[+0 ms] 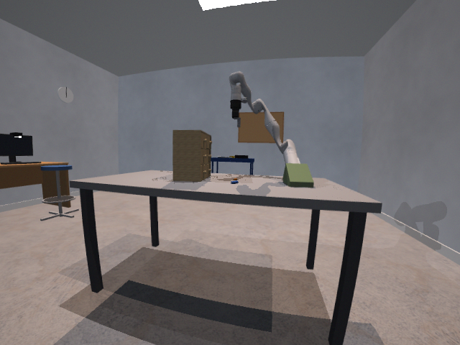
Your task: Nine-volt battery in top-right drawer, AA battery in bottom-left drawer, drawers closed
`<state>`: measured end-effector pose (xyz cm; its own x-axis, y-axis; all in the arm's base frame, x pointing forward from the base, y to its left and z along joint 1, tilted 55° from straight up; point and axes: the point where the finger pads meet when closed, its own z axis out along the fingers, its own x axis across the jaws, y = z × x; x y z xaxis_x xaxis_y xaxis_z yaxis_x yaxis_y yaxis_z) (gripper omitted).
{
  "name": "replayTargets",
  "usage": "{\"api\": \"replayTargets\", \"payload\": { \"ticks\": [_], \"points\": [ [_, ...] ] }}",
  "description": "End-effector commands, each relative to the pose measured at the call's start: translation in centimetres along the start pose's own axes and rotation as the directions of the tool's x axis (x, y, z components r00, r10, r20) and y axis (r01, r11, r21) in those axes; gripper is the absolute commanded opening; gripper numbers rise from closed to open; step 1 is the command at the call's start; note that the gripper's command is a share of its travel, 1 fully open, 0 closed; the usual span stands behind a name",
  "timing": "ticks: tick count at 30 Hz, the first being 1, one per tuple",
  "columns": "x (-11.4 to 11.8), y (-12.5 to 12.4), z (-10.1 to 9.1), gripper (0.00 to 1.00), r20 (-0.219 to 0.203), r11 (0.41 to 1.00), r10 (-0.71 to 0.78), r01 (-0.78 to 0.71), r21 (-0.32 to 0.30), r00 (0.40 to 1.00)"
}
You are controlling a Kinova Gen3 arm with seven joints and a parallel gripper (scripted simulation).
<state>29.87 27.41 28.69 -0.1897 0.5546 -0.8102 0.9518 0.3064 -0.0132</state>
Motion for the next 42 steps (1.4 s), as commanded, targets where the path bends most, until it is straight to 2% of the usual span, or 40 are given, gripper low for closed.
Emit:
{"api": "replayTargets", "payload": {
  "ticks": [1, 3, 6, 9, 12, 13, 16, 18, 20, 23, 31, 37, 42],
  "points": [
    [0.3, 0.1, 0.2, 0.0, 0.0, 1.0, 0.0, 0.0, -0.002, 1.0],
    [0.3, 0.1, 0.2, 0.0, 0.0, 1.0, 0.0, 0.0, -0.002, 1.0],
    [2.1, 0.7, 1.6, 0.0, 0.005, 1.0, 0.002, -0.002, -0.005, 1.0],
    [5.4, 1.6, 4.5, 0.0, 0.01, 1.0, 0.005, -0.005, -0.01, 1.0],
    [9.4, 2.2, 8.3, 0.0, 0.012, 1.0, 0.007, -0.007, -0.011, 1.0],
    [9.4, 2.2, 8.3, 0.0, 0.012, 1.0, 0.007, -0.007, -0.011, 1.0],
    [12.8, 2.2, 11.9, 0.0, 0.01, 1.0, 0.008, -0.008, -0.007, 1.0],
    [14.3, 2.1, 13.6, 0.0, 0.009, 1.0, 0.008, -0.008, -0.003, 1.0],
    [14.3, 2.1, 13.6, 0.0, 0.009, 1.0, 0.008, -0.008, -0.003, 1.0],
    [15.4, 1.9, 14.8, 0.0, 0.007, 1.0, 0.008, -0.008, 0.001, 1.0],
    [15.4, 2.0, 15.0, 0.0, 0.007, 1.0, 0.008, -0.008, -0.004, 1.0],
    [15.4, 2.1, 15.1, 0.0, 0.008, 1.0, 0.009, -0.009, -0.021, 1.0],
    [15.4, 2.3, 15.5, 0.0, 0.009, 0.998, 0.011, -0.01, -0.065, 1.0]
  ]
}}
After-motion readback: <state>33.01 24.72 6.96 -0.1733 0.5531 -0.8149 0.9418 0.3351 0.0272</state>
